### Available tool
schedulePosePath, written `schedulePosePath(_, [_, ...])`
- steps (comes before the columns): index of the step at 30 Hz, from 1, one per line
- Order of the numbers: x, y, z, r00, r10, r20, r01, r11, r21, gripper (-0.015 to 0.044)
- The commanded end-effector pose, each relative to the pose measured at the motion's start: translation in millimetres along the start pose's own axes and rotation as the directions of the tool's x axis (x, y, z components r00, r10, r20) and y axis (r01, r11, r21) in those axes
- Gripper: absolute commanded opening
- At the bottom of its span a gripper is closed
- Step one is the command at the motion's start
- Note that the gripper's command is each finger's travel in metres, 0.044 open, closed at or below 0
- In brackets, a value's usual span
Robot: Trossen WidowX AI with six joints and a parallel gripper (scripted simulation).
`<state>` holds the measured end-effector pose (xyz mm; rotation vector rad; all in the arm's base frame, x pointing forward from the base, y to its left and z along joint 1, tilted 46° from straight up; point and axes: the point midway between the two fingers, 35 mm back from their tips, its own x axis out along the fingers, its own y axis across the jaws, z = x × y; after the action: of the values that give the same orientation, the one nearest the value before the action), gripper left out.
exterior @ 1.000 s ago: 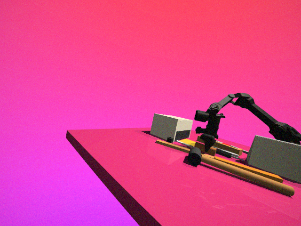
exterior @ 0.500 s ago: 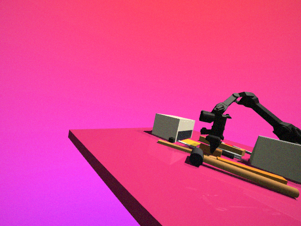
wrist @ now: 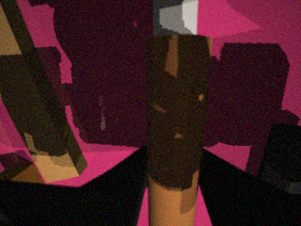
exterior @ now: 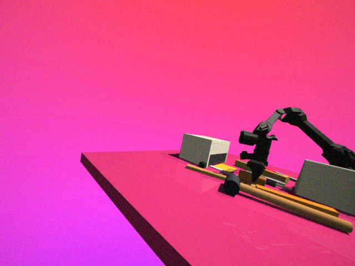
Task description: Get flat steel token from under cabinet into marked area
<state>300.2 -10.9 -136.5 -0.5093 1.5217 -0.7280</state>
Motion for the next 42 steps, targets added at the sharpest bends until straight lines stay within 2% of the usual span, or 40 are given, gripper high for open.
schedulePosePath(1, [1,0,-8,1.000,-0.001,-0.005,0.001,1.000,0.000,0.0000])
schedulePosePath(42, [1,3,-63,1.000,0.000,-0.007,0.000,1.000,-0.002,0.0000])
